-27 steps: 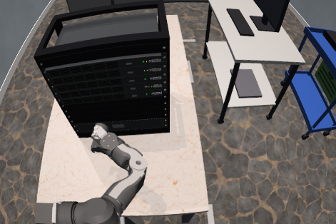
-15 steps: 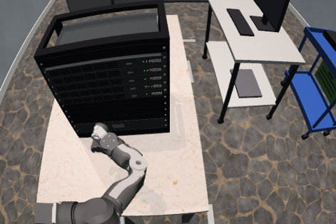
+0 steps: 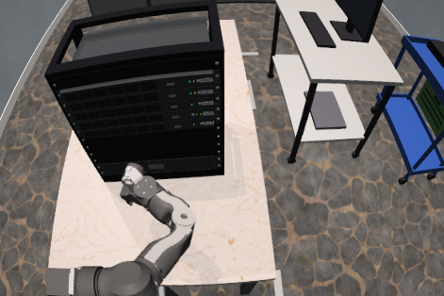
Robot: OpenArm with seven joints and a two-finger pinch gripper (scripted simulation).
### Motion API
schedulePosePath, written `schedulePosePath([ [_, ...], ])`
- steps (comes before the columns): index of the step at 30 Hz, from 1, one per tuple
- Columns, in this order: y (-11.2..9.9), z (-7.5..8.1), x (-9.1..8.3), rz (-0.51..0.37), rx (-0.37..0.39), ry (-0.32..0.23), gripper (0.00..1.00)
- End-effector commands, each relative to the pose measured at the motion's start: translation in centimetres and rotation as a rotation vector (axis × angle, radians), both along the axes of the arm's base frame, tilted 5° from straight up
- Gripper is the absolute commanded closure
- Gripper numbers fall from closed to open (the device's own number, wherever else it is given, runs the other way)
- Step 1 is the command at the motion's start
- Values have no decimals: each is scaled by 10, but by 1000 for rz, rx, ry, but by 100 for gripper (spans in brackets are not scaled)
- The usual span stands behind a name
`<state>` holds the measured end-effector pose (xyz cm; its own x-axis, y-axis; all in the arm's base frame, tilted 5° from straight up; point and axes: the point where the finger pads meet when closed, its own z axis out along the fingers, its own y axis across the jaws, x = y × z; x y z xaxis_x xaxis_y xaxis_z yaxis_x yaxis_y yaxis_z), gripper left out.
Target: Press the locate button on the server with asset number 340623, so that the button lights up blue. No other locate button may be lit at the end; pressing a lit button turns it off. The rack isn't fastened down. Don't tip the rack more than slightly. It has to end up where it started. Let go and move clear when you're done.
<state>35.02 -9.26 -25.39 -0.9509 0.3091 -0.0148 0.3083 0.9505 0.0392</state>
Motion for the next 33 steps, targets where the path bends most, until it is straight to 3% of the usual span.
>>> schedulePosePath([
  [1, 4, 1, 0, -10, 33, 0, 40],
  [8, 13, -1, -5, -40, 115, 19, 40],
  [22, 48, 4, -17, -196, 471, 88, 40],
  [24, 48, 4, -17, -196, 471, 88, 40],
  [33, 64, 23, -17, -362, 766, 128, 40],
])
